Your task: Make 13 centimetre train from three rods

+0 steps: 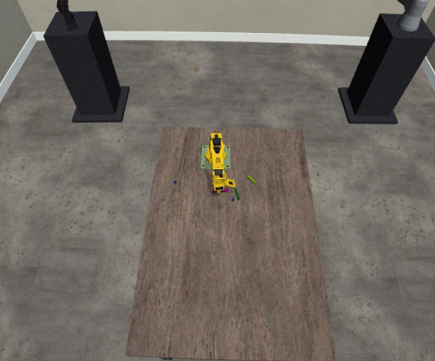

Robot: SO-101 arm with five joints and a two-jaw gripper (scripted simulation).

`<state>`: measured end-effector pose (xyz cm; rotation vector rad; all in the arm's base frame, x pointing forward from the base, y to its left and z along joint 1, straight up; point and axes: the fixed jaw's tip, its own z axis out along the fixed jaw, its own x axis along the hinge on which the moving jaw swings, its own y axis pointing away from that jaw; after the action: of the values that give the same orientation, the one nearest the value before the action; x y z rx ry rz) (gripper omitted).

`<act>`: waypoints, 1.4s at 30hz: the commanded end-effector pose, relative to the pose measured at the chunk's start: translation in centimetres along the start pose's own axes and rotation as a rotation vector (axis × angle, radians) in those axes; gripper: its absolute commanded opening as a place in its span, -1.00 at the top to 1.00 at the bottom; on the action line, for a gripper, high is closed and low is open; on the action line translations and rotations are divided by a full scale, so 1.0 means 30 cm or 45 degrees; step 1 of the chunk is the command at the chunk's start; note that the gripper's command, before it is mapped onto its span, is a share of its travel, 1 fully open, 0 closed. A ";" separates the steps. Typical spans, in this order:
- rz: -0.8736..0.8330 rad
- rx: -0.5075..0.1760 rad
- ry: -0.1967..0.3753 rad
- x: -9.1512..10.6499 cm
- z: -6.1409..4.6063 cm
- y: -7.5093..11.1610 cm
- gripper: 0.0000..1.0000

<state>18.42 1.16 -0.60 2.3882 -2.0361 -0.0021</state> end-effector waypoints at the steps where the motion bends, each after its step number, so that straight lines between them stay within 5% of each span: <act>1: 0.000 -0.006 -0.002 -0.005 0.001 0.001 0.90; 42: 0.000 -0.006 -0.002 -0.005 0.001 0.001 0.65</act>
<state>18.42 1.16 -0.60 2.3882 -2.0361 -0.0020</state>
